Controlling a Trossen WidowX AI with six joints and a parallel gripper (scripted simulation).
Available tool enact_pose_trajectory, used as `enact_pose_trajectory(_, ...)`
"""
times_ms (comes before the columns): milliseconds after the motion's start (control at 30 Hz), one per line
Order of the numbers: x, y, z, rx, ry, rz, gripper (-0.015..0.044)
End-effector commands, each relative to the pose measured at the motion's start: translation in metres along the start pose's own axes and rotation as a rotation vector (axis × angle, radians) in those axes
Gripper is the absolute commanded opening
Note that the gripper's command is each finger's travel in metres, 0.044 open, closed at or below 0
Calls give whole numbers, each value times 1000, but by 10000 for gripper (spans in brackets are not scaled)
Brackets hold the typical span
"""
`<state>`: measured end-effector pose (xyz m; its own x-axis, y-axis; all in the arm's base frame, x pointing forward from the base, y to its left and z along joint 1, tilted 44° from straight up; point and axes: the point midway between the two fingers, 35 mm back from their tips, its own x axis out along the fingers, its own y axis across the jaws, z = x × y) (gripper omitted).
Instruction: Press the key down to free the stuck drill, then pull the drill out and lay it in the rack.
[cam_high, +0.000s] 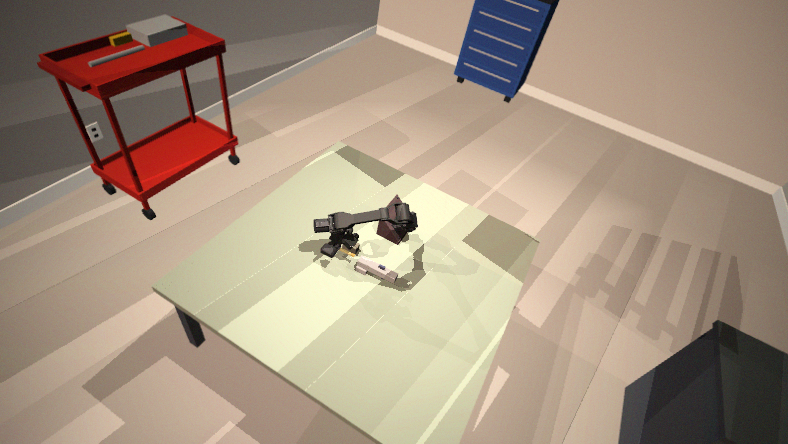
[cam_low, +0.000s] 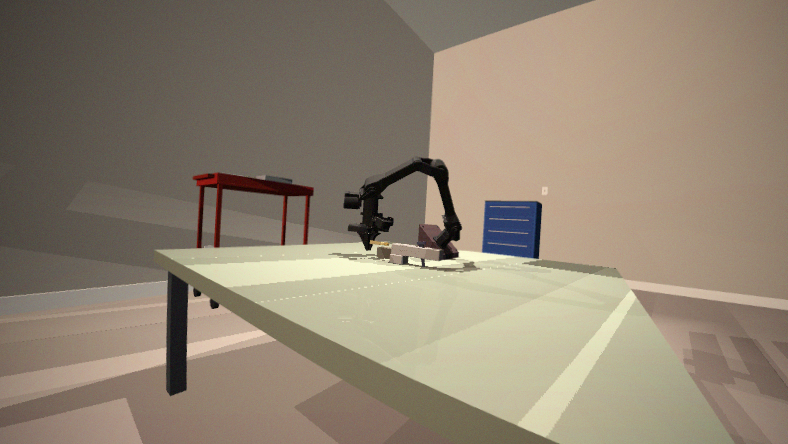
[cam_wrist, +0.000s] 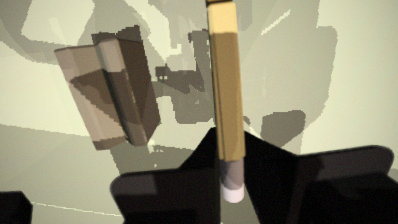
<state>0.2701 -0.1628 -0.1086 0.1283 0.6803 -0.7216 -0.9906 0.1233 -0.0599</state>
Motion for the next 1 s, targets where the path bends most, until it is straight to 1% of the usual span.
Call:
enact_pose_trajectory(0,-3,0,0,-5,4,-1,0)
enact_pose_trajectory(967,-14,0,1,-5,5,-1,0)
